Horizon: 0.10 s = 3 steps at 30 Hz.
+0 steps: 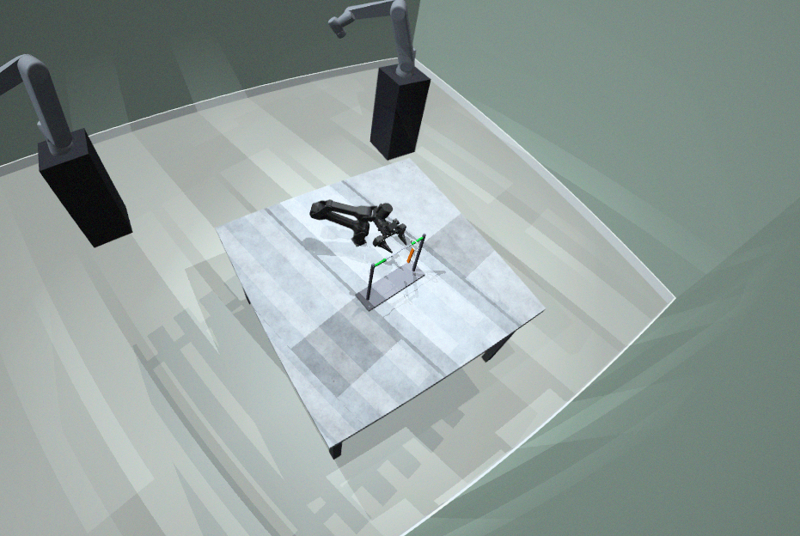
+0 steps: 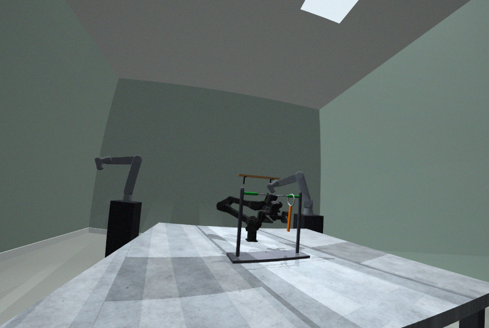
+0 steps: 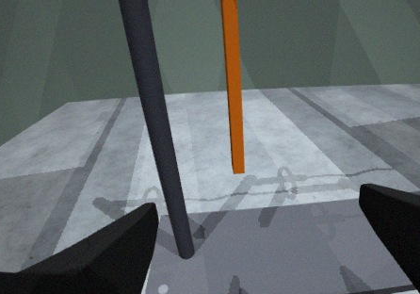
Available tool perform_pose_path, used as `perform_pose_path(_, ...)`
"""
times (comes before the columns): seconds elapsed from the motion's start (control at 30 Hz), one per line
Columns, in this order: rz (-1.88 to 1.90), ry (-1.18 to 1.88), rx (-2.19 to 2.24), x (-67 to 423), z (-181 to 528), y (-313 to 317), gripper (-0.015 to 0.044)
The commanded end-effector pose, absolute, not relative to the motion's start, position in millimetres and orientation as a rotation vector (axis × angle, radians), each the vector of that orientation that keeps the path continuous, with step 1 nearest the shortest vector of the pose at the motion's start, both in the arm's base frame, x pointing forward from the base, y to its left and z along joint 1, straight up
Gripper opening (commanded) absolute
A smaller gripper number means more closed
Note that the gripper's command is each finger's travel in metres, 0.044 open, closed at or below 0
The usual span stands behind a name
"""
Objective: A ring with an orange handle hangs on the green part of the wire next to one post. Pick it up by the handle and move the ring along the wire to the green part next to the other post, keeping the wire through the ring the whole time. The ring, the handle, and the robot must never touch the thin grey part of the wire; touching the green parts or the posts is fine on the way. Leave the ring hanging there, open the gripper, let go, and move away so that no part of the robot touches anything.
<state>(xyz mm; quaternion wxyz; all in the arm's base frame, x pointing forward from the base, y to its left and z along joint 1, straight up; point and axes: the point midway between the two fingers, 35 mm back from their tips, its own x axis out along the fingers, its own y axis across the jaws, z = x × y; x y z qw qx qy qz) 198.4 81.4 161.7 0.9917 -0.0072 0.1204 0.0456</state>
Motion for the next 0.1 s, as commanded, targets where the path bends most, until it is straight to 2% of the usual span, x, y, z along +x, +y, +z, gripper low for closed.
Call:
perform_pose_path(0.0,0.088,0.241,-0.01,198.3,162.0,80.9,0.044)
perform_pose_path(0.07,0.088,0.241,-0.01,198.3,162.0,80.9,0.044)
